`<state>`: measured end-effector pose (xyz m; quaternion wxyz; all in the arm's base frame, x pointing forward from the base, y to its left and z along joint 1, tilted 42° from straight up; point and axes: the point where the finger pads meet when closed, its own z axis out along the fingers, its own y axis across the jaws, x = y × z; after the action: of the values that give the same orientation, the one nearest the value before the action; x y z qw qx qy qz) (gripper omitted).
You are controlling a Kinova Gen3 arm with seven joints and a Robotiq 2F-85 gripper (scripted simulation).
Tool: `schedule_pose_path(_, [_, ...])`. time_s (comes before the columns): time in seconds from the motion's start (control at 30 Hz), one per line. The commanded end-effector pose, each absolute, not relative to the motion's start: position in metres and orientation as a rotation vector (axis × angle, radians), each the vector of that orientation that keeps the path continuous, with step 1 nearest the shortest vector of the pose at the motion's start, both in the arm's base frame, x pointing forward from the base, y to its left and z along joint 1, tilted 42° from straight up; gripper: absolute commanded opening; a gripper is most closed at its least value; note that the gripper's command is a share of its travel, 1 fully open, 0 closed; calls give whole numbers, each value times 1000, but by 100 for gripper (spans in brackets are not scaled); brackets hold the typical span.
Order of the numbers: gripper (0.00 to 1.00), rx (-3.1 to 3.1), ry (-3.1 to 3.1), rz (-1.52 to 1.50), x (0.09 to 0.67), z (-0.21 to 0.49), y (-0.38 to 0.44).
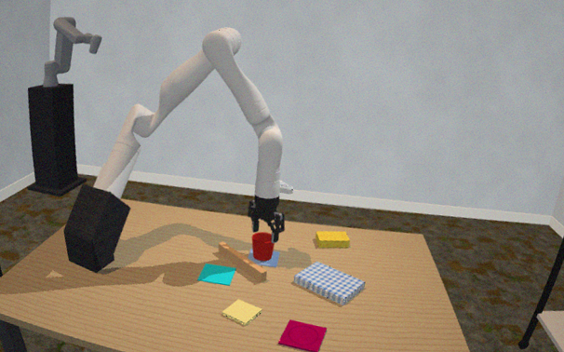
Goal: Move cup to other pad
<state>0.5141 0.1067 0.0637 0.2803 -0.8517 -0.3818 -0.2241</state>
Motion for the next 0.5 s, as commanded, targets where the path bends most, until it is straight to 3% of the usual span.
schedule_pose_path(0.0, [100,-2280,-1024,-598,518,53,119])
schedule_pose_path(0.47, [100,-2273,-1029,-596,521,37,139])
